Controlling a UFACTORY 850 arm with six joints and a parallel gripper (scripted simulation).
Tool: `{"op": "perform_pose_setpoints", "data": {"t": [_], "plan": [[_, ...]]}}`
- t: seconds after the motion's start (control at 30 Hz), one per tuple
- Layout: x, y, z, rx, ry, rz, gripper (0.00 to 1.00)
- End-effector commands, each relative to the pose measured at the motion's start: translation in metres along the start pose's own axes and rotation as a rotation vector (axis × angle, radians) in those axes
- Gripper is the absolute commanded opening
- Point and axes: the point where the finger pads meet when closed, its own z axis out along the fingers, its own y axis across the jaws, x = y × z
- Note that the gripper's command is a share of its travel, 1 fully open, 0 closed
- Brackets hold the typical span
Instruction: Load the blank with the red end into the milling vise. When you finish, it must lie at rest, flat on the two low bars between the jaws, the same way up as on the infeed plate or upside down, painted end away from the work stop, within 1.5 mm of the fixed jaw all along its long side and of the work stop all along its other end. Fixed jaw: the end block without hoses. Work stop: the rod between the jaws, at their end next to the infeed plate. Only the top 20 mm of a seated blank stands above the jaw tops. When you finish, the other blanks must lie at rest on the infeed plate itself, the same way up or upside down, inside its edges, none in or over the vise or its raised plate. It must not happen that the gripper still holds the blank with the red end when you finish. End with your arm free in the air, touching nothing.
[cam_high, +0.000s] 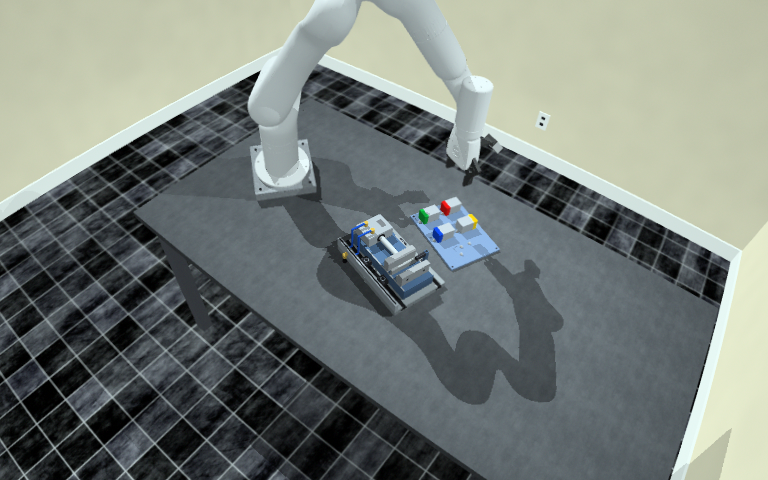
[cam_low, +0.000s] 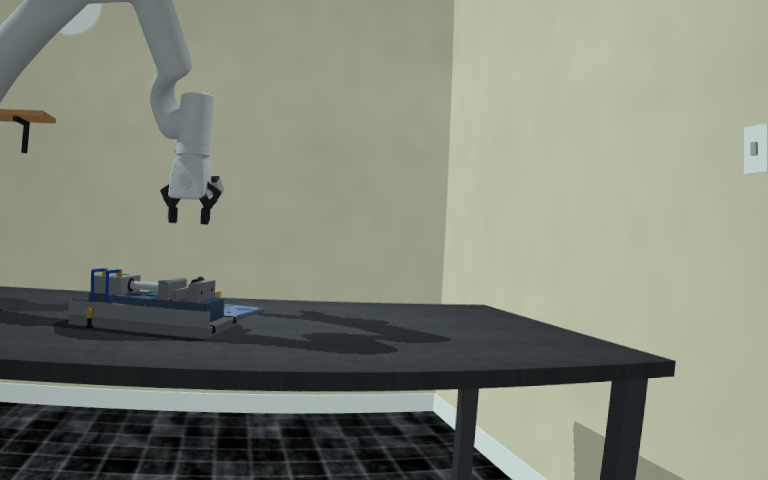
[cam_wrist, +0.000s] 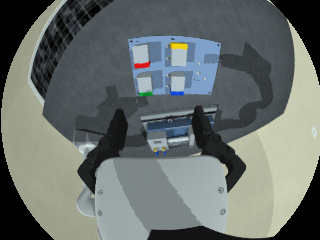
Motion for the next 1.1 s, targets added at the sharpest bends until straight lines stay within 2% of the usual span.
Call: {"op": "perform_pose_setpoints", "data": {"t": [0.0, 0.37, 0.7, 0.93, 1.07], "plan": [[0.001, 0.001, -0.001, -0.001, 0.002, 0.000, 1.00], [0.001, 0.001, -0.001, -0.001, 0.002, 0.000, 1.00], [0.003, 0.001, 0.059, -0.001, 0.002, 0.000, 1.00], [0.003, 0.001, 0.059, -0.001, 0.002, 0.000, 1.00], [-0.021, 0.001, 0.059, -0.001, 0.002, 0.000, 1.00]]}}
